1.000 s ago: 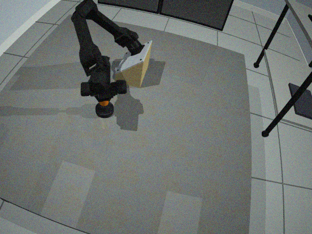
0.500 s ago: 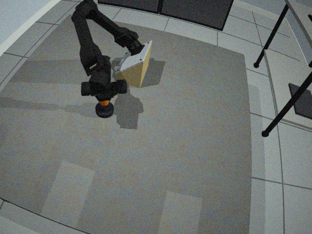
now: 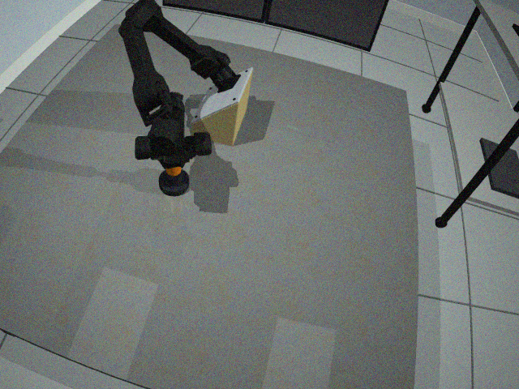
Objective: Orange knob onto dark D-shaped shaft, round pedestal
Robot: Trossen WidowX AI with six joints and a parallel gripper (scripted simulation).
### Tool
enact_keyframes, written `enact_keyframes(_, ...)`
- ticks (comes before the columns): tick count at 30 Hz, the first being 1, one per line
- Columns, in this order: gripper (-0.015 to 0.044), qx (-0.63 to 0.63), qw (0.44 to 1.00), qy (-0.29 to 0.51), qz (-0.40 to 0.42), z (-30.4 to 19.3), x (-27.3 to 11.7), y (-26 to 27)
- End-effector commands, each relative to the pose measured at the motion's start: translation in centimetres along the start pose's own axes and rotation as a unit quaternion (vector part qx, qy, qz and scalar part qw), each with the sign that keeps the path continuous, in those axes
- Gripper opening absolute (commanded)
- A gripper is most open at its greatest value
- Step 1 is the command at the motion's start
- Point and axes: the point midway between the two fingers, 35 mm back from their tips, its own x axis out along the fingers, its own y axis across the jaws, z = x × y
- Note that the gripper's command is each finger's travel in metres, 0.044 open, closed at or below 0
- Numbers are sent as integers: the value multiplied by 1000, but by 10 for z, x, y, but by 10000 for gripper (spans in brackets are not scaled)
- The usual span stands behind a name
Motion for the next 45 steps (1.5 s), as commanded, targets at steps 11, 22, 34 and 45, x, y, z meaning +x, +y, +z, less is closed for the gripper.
enact_keyframes(11, 0, -4, 1000, 0, 1, 0, 0, 1)
enact_keyframes(22, 0, 2, 1000, 0, 1, 0, -6, 1)
enact_keyframes(34, 0, -24, 1000, 0, 1, 3, -4, 0)
enact_keyframes(45, 0, -24, 1000, 0, 1, 6, -4, -4)
